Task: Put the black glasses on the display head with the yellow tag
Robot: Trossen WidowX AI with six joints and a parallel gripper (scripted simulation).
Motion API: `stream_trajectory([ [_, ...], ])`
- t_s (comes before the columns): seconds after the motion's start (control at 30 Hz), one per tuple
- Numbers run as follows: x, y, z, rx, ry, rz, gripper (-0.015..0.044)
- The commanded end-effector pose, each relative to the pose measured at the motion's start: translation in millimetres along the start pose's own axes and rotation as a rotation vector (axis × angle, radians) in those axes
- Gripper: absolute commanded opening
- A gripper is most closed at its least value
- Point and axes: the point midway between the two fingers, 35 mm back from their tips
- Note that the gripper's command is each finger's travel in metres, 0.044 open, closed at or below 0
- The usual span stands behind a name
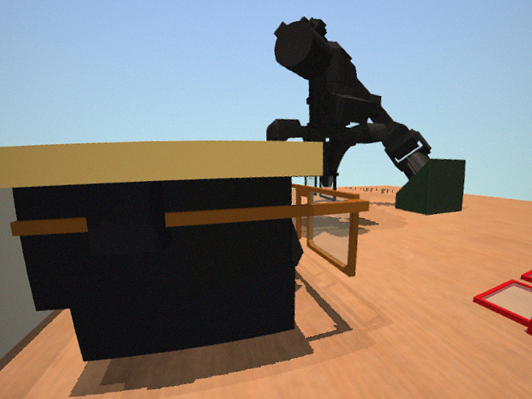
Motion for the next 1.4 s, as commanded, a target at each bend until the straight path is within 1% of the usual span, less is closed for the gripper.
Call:
stream_trajectory([
  [0.0, -7, -2, 1, 0.006, 0.001, -0.005, 0.0],
  [1.37, -58, -15, -1, 0.007, -0.002, -0.002, 0.0],
])
Point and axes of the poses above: the point midway between the two fingers, 35 mm back from their tips, its own z axis out along the fingers, its own x axis across the jaws, y = z × x, and after that the axes turned 14 degrees about -z, right-handed
